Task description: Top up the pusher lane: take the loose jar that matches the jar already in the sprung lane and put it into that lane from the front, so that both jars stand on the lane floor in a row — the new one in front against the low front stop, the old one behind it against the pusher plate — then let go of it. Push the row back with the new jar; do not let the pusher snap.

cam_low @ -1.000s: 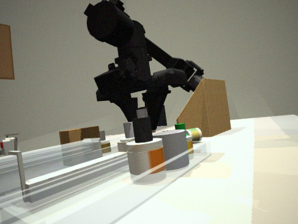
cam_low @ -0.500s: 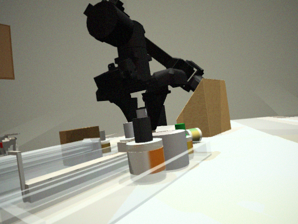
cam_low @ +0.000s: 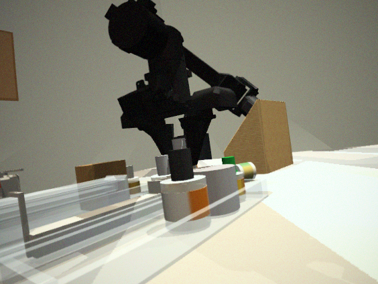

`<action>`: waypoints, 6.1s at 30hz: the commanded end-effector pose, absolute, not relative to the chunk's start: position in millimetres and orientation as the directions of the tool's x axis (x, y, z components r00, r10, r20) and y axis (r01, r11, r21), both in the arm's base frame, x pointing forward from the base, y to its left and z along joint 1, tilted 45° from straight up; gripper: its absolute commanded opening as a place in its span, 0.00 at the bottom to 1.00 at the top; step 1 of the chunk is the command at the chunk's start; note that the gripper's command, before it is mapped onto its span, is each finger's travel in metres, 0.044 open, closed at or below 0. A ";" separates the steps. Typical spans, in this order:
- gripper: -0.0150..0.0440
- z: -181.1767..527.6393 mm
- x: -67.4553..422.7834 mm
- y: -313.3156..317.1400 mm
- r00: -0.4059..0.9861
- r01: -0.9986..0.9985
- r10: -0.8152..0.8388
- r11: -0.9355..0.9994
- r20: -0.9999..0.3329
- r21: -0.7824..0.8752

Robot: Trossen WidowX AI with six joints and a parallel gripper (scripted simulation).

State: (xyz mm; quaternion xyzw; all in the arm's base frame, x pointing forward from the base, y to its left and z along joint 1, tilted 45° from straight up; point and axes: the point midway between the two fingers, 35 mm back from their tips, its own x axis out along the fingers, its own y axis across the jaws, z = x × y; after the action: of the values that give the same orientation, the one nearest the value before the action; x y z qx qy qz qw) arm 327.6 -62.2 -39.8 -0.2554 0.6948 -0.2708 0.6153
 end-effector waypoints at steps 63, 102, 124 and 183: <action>0.25 -43.7 340.0 -69.3 -0.087 -0.008 -0.693 0.719 -0.715 -0.695; 0.25 -51.4 337.3 -76.4 -0.088 -0.008 -0.694 0.718 -0.715 -0.696; 0.25 -56.8 335.3 -79.5 -0.088 -0.008 -0.694 0.718 -0.715 -0.696; 0.25 -56.4 325.3 -79.0 -0.088 -0.008 -0.694 0.718 -0.715 -0.696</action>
State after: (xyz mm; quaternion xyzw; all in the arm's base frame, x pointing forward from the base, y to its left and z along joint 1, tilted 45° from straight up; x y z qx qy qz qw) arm 324.7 -78.6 -56.9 -0.2555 0.6877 -0.2723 0.6226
